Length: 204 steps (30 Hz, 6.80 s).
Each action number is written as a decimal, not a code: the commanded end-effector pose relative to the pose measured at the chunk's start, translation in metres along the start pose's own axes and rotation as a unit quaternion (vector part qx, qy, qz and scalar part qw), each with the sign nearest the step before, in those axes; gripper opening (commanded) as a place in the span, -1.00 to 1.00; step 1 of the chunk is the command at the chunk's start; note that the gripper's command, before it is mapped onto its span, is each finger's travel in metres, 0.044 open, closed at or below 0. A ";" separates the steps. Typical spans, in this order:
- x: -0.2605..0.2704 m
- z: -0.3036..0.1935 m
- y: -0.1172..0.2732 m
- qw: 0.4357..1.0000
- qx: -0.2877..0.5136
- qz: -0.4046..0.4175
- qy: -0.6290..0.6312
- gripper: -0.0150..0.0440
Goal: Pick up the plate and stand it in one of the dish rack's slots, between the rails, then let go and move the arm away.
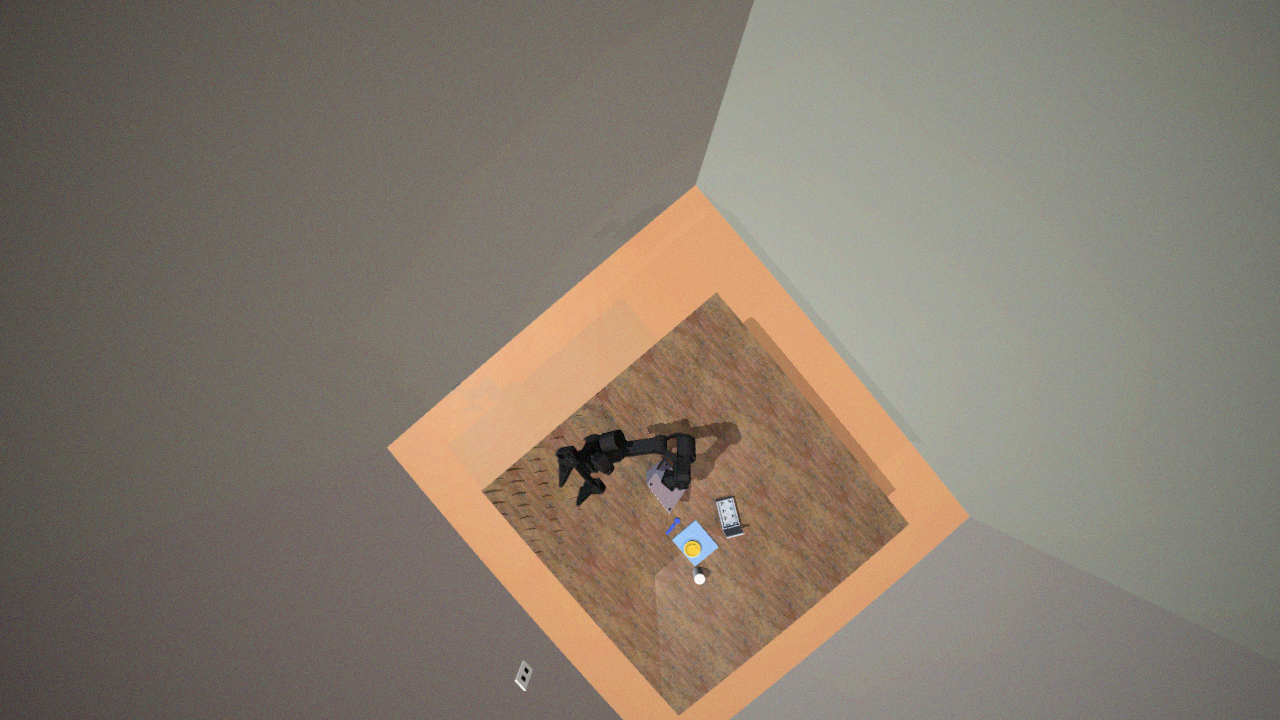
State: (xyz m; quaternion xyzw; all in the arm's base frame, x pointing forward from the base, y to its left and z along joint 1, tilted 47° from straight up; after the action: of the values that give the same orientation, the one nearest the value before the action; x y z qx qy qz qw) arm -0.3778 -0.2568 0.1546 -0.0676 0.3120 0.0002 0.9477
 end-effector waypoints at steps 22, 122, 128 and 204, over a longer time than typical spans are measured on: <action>0.080 0.018 -0.112 0.989 -0.017 0.106 -0.101 0.86; 0.574 0.295 -0.031 0.348 0.373 0.858 0.057 0.86; 0.604 0.265 0.026 0.340 0.360 0.867 0.059 0.86; 0.628 0.255 0.041 0.340 0.358 0.868 0.060 -0.49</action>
State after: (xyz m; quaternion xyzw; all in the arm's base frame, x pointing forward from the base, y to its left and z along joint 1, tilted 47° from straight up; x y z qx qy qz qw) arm 0.2775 -0.1933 -0.0312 0.5924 0.2187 0.7056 0.3216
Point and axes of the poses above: the point midway between the two fingers, 35 mm back from their tips, its own y axis back along the fingers, its own x axis across the jaws, z = x × y, the point moved 6 cm from there along y, back along the fingers, and after that the axes turned 14 degrees about y, right-handed, at the moved point
